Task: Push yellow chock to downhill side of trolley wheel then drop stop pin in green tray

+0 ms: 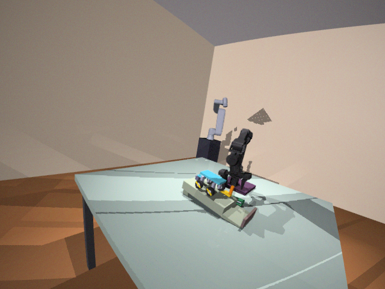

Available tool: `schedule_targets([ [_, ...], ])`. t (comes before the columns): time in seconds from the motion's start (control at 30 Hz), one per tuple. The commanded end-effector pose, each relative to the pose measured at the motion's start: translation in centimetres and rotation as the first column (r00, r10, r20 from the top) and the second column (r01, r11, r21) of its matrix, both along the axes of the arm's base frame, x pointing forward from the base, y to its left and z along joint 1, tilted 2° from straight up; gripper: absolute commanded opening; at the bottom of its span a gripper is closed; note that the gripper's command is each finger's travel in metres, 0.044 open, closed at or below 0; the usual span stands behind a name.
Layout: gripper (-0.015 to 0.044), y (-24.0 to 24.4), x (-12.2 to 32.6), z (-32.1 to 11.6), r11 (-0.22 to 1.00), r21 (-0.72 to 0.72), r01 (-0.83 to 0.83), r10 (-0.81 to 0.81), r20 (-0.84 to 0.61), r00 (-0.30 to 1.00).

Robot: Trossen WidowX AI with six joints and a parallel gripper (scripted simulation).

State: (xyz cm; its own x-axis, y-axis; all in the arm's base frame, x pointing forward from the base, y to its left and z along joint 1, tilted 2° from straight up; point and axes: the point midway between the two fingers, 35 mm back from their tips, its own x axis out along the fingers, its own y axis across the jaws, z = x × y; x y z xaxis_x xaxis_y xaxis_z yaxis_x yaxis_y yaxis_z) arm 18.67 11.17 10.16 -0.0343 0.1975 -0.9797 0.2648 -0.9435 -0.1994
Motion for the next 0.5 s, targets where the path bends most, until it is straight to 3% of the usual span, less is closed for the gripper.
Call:
schedule_targets([
  [0.0,0.044,0.0,-0.1,1.5,1.0,0.008,-0.005,0.005,0.009,1.0],
  [0.47,0.044,0.0,0.0,2.7,1.0,0.002,0.0,0.0,0.005,1.0],
])
